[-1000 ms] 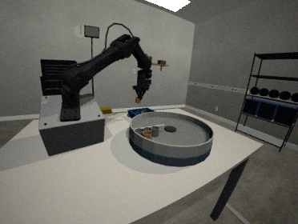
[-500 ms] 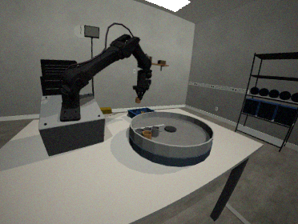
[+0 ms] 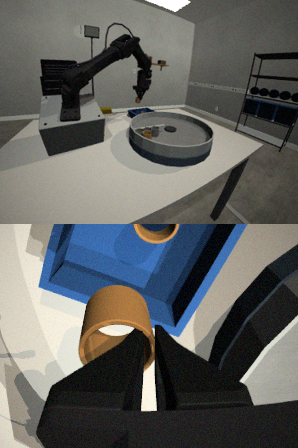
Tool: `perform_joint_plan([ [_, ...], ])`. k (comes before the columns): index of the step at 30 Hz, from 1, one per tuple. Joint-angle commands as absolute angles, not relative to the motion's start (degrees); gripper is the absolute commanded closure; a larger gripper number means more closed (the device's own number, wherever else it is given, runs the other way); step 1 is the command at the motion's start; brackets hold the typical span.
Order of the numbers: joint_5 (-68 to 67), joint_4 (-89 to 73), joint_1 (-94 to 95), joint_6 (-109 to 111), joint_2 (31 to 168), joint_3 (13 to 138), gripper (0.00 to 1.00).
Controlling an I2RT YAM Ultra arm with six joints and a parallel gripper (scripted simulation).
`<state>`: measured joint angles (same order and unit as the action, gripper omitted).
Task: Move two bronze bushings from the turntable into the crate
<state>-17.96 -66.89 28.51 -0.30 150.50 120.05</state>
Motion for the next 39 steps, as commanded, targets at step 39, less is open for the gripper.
perform_joint_plan([
  [39, -18.3, -54.2, 27.4, 2.4, 153.0, 114.2, 1.00],
])
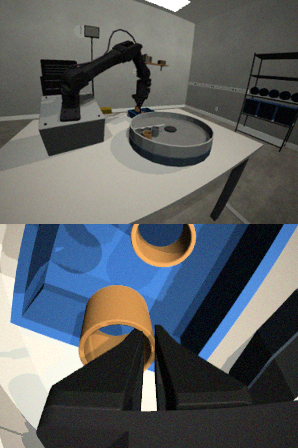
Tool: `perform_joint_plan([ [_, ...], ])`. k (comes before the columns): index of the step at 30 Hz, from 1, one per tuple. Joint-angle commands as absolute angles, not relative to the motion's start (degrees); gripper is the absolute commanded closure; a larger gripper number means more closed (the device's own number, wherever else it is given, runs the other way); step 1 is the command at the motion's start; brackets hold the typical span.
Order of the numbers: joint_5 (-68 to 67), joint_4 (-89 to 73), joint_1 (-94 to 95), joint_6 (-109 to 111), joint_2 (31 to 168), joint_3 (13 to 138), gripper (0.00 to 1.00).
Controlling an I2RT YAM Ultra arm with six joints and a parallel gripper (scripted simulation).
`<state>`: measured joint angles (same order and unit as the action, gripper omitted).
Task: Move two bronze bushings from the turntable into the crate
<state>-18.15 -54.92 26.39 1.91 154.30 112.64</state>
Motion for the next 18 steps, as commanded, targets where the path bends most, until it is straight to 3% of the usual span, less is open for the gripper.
perform_joint_plan([
  [1, -18.3, -54.2, 27.4, 2.4, 153.0, 114.2, 1.00],
  [18, -18.3, -53.9, 27.4, 2.5, 153.0, 114.1, 1.00],
])
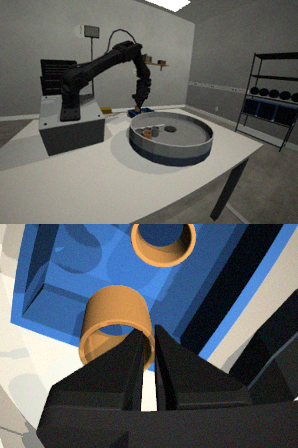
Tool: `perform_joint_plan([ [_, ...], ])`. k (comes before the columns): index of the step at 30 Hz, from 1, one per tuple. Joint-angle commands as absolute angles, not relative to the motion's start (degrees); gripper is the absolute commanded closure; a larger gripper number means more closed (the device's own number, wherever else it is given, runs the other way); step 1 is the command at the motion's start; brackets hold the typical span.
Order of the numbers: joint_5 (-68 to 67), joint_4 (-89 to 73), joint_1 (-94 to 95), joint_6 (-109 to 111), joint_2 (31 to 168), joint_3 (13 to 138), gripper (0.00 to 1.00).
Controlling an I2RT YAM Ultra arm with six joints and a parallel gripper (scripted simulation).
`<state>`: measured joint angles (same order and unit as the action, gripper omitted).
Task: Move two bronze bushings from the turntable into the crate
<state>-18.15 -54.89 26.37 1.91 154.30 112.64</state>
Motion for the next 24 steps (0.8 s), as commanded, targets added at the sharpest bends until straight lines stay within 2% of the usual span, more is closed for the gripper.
perform_joint_plan([
  [1, -18.3, -53.8, 27.4, 2.5, 153.0, 114.1, 1.00],
  [24, -18.3, -53.9, 27.3, 2.5, 153.2, 112.9, 1.00],
])
